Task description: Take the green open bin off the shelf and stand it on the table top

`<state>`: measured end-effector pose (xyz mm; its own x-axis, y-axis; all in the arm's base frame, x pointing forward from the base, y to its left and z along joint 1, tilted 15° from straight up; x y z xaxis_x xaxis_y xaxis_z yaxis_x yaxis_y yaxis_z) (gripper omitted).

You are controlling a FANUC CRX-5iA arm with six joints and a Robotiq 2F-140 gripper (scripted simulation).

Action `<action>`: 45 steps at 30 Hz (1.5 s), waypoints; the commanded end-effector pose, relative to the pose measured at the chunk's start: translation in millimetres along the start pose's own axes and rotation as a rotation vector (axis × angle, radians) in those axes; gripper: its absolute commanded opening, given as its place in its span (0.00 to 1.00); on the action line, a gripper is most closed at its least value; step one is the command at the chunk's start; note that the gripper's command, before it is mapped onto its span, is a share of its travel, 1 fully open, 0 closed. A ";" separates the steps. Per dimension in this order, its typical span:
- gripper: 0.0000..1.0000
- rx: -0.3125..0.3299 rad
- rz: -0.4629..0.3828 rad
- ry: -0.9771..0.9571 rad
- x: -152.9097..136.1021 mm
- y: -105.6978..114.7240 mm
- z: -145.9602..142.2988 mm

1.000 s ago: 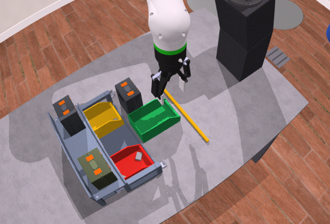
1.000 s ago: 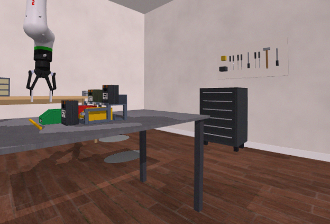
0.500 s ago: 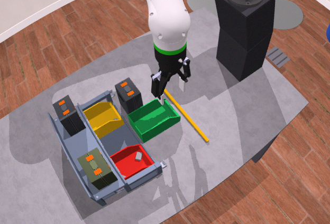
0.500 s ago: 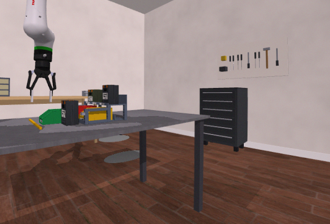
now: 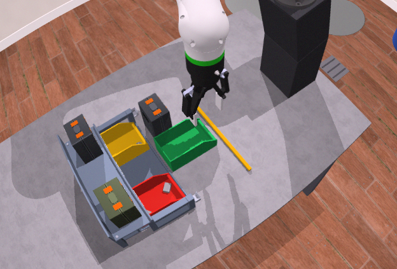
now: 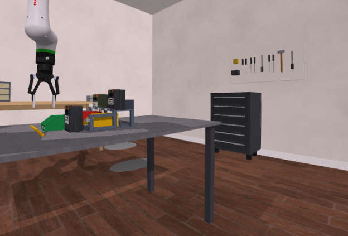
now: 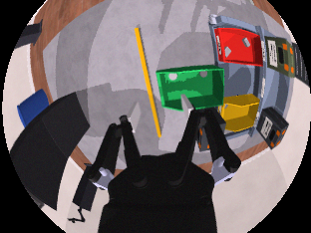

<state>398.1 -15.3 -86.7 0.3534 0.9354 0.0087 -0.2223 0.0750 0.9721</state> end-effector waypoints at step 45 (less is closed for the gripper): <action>0.57 -0.016 0.047 0.000 -5.0 -0.3 -1.7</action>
<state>398.1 -15.3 -86.7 0.3534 0.9354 0.0087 -0.2223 0.0750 0.9721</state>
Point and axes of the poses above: the point where the finger pads meet when closed, its own y axis back along the fingers, its own z axis across the jaws, x = y × z, the point moved 10 cm from there along y, back along the fingers, and after that the axes turned 13 degrees about -y, right-handed, at the moved point
